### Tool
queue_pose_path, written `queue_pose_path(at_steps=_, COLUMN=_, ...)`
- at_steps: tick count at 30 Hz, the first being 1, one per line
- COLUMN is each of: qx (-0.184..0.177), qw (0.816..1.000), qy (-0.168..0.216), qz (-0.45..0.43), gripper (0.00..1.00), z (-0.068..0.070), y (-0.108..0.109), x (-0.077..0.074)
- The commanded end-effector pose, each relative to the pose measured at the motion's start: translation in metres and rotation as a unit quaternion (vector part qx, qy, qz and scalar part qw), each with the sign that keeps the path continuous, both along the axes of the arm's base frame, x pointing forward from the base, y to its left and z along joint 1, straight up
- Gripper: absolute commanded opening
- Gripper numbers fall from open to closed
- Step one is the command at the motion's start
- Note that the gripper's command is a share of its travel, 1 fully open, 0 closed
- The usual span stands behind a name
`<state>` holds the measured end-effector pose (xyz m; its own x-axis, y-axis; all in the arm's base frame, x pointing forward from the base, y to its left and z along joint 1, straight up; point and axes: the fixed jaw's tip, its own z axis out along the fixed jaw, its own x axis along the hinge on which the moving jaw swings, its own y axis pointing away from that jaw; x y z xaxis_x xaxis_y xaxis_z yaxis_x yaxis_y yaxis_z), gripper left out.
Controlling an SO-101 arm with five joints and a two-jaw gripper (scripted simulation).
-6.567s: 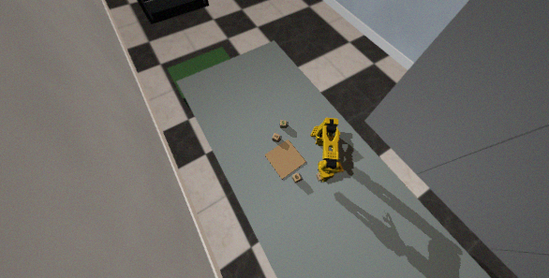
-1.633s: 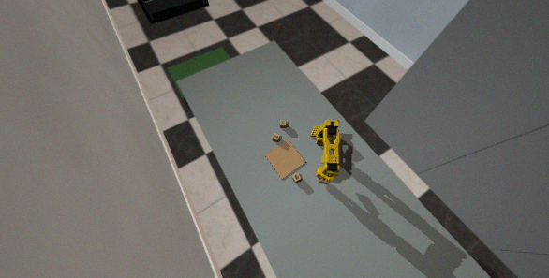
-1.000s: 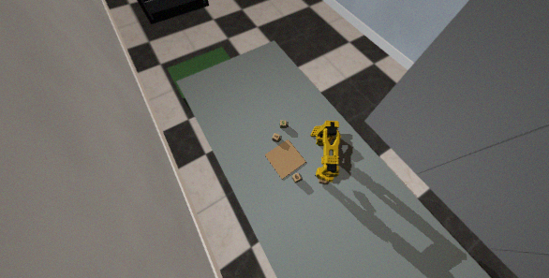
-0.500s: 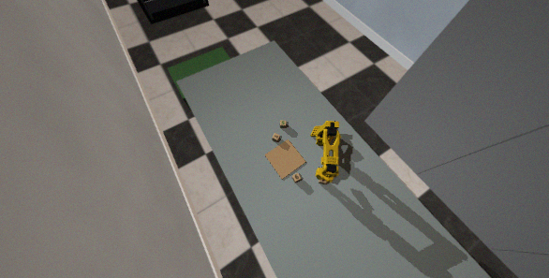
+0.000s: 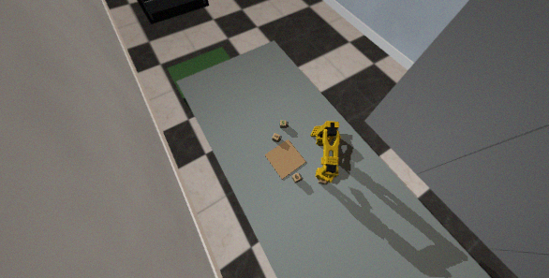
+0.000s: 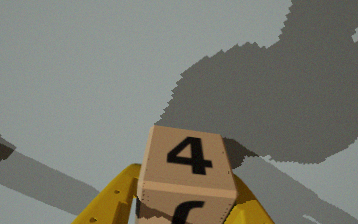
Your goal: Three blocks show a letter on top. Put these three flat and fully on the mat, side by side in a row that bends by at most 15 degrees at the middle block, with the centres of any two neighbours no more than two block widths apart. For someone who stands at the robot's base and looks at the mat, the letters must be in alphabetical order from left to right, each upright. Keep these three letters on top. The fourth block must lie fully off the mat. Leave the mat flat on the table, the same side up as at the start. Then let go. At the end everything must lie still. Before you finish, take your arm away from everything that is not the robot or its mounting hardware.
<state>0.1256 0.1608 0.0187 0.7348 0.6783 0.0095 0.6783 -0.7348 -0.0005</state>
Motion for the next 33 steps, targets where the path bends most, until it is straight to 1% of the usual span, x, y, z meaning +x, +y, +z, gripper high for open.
queue_pose_path(at_steps=1, qx=0.047, qw=0.998, qy=-0.033, qz=0.005, gripper=0.08, z=0.0177, y=0.0135, x=0.0083)
queue_pose_path(at_steps=6, qx=0.047, qw=0.998, qy=-0.033, qz=0.005, gripper=0.16, z=0.0177, y=0.0135, x=0.0083)
queue_pose_path(at_steps=18, qx=0.047, qw=0.998, qy=-0.033, qz=0.005, gripper=0.19, z=0.0177, y=0.0135, x=0.0083)
queue_pose_path(at_steps=26, qx=0.047, qw=0.998, qy=-0.033, qz=0.005, gripper=0.26, z=0.0177, y=0.0135, x=0.0083)
queue_pose_path(at_steps=28, qx=0.047, qw=0.998, qy=-0.033, qz=0.005, gripper=0.26, z=0.0177, y=0.0135, x=0.0083)
queue_pose_path(at_steps=33, qx=0.047, qw=0.998, qy=-0.033, qz=0.005, gripper=0.32, z=0.0177, y=0.0135, x=0.0083)
